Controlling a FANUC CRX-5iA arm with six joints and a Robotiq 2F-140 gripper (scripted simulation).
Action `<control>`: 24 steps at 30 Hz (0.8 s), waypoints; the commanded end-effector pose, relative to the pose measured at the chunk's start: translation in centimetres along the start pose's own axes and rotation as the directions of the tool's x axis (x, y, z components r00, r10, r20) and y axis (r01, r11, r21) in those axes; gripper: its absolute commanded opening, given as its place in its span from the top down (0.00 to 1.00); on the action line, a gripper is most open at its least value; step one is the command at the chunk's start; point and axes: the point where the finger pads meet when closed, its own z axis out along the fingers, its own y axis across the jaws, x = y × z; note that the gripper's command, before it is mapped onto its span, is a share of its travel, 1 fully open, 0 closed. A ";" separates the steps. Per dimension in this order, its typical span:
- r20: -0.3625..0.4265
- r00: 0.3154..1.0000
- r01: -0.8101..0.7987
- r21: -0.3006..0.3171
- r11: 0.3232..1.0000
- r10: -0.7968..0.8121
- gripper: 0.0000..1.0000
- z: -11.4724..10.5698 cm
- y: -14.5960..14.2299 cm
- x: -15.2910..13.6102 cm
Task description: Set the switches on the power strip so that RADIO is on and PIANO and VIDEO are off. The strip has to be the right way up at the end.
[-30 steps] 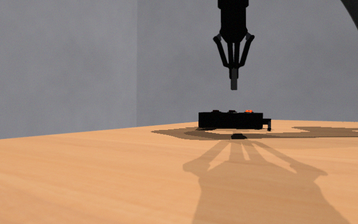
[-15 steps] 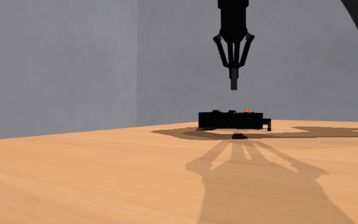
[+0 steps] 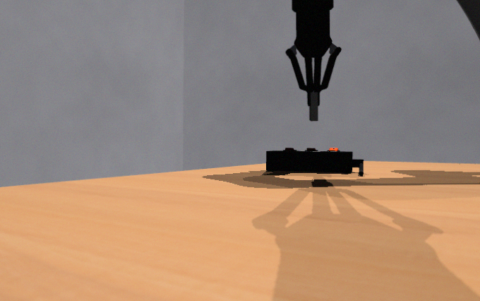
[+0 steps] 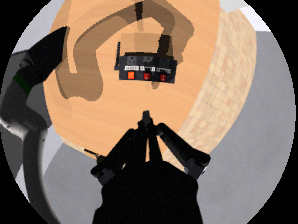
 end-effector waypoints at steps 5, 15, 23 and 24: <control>0.000 1.000 0.000 0.000 1.000 0.000 1.00 0.0 0.0 0.0; 0.002 1.000 -0.001 -0.001 1.000 0.001 1.00 8.2 0.4 1.1; 0.000 1.000 0.000 -0.001 1.000 0.000 1.00 8.9 0.3 1.3; 0.000 1.000 0.000 -0.001 1.000 0.000 1.00 8.9 0.3 1.3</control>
